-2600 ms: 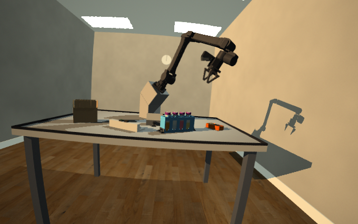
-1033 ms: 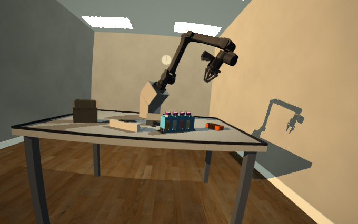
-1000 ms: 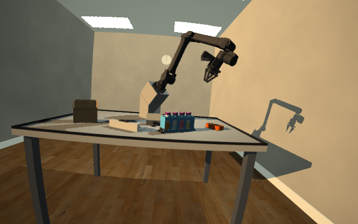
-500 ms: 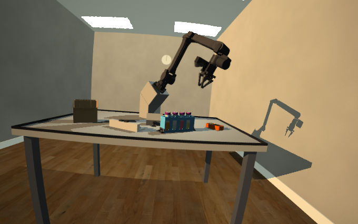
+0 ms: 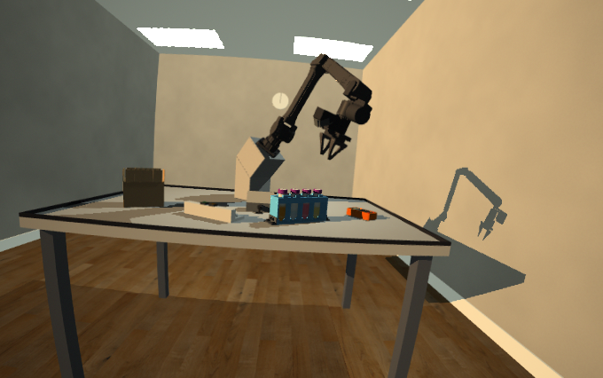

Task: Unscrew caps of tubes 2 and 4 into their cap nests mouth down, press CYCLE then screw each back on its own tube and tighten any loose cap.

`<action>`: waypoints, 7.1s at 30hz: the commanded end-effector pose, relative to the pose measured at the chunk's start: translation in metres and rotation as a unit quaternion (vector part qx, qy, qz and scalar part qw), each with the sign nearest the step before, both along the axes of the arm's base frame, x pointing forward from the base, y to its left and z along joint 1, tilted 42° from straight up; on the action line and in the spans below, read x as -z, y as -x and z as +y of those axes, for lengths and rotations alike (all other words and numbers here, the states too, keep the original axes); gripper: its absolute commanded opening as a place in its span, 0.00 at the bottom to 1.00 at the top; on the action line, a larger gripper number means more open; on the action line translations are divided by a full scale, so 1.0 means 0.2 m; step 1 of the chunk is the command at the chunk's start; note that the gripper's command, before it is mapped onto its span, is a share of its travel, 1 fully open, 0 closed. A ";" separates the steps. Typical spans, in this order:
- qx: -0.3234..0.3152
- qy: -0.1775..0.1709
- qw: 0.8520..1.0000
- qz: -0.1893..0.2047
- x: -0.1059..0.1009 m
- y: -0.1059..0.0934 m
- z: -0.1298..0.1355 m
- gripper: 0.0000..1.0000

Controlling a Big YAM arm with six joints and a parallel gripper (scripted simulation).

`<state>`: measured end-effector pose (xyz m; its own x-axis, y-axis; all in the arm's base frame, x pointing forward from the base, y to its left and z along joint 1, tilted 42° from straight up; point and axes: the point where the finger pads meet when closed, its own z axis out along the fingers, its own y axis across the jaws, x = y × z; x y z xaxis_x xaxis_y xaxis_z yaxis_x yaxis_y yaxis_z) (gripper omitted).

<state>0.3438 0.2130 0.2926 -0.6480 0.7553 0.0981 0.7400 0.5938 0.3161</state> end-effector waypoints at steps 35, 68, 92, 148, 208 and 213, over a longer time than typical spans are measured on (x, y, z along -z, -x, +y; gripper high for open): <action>-0.383 -0.007 0.904 -0.189 0.67 -0.32 -0.38 0.49; -0.578 0.055 0.726 -0.369 1.01 -0.31 -0.69 0.49; -0.374 -0.041 0.882 -0.284 0.86 -0.19 -0.43 0.49; 0.113 -0.213 0.969 -0.042 0.69 -0.07 0.16 0.49; -0.160 -0.125 0.962 -0.182 0.74 -0.08 0.18 0.00; -0.230 -0.099 0.944 -0.216 0.74 -0.08 0.18 0.00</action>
